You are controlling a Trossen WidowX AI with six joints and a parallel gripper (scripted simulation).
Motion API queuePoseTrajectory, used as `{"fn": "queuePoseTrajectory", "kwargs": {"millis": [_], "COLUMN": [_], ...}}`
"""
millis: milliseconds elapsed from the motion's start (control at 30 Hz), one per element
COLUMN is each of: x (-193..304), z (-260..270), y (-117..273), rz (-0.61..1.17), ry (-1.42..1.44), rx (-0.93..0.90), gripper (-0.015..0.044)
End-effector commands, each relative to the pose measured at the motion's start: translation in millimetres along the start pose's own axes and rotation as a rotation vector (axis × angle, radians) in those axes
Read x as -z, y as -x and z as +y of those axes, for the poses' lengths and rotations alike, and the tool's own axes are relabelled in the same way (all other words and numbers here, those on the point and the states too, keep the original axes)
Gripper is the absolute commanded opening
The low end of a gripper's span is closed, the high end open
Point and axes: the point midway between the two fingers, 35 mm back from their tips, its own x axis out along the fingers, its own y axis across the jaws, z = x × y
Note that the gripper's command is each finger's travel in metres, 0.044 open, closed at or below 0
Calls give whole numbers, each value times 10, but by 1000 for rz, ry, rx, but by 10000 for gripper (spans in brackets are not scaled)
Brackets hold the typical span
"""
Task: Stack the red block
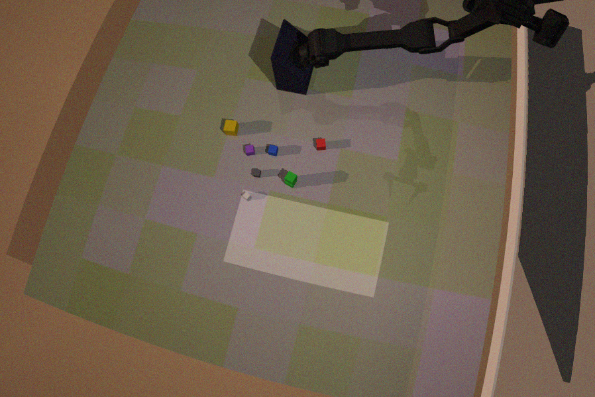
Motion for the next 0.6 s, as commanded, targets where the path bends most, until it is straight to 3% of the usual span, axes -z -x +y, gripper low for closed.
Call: {"fn": "queuePoseTrajectory", "kwargs": {"millis": [0,300,567], "x": [4,428,949], "z": [-17,-815,-1215], "y": [-12,-572,-873], "rz": [5,282,494], "ry": [0,25,116], "rx": [2,60,22], "gripper": [426,440,440]}}
